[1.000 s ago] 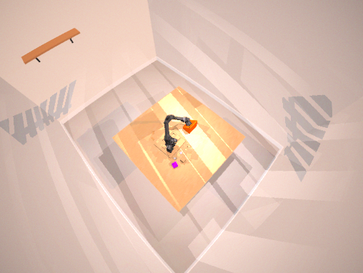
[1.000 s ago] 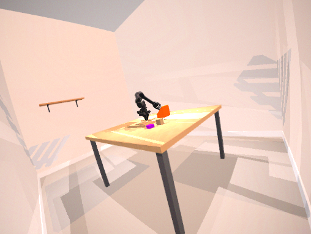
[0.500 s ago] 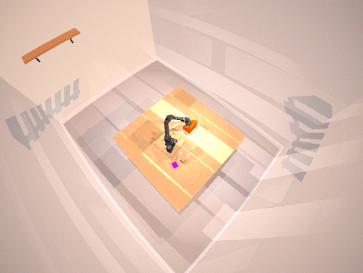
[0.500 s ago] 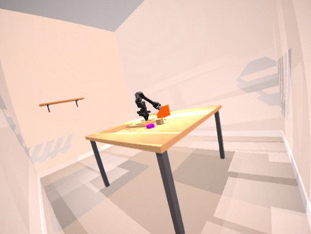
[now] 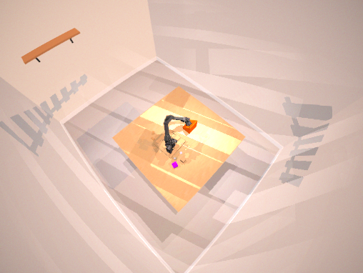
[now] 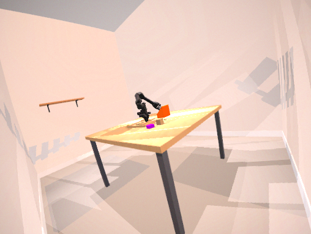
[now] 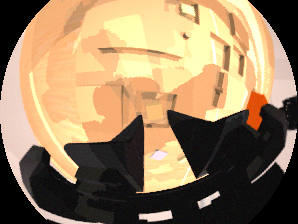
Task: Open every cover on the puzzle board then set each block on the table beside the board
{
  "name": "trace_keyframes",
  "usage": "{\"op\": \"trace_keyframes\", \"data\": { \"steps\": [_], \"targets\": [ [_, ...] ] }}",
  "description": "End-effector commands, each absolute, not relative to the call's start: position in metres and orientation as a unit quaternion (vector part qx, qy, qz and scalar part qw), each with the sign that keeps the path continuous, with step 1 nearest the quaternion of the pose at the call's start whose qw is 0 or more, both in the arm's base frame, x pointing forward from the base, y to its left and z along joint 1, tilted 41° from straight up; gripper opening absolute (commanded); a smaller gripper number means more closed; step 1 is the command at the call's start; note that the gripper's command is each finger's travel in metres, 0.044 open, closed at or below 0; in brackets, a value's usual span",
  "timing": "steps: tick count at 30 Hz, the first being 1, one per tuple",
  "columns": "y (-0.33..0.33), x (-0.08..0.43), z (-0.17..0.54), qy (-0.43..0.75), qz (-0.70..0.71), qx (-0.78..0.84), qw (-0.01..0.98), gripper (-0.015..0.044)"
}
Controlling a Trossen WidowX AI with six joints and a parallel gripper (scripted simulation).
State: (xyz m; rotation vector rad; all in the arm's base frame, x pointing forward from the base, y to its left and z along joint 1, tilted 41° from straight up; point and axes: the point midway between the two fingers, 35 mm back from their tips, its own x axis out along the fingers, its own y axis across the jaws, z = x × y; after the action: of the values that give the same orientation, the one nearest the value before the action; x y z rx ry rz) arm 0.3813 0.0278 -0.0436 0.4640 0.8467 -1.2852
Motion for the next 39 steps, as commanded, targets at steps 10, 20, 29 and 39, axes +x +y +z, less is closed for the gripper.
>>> {"op": "trace_keyframes", "data": {
  "steps": [10,20,29,39],
  "targets": [
    [0.0232,0.3798,-0.049,0.38,-0.577,0.202,0.694,0.0144],
    [0.0175,0.3802,-0.0556,0.38,-0.577,0.202,0.694,0.0144],
    [0.0182,0.3811,-0.0547,0.38,-0.577,0.206,0.693,0.0117],
    [0.0184,0.3811,-0.0545,0.38,-0.577,0.206,0.693,0.008]
  ]
}}
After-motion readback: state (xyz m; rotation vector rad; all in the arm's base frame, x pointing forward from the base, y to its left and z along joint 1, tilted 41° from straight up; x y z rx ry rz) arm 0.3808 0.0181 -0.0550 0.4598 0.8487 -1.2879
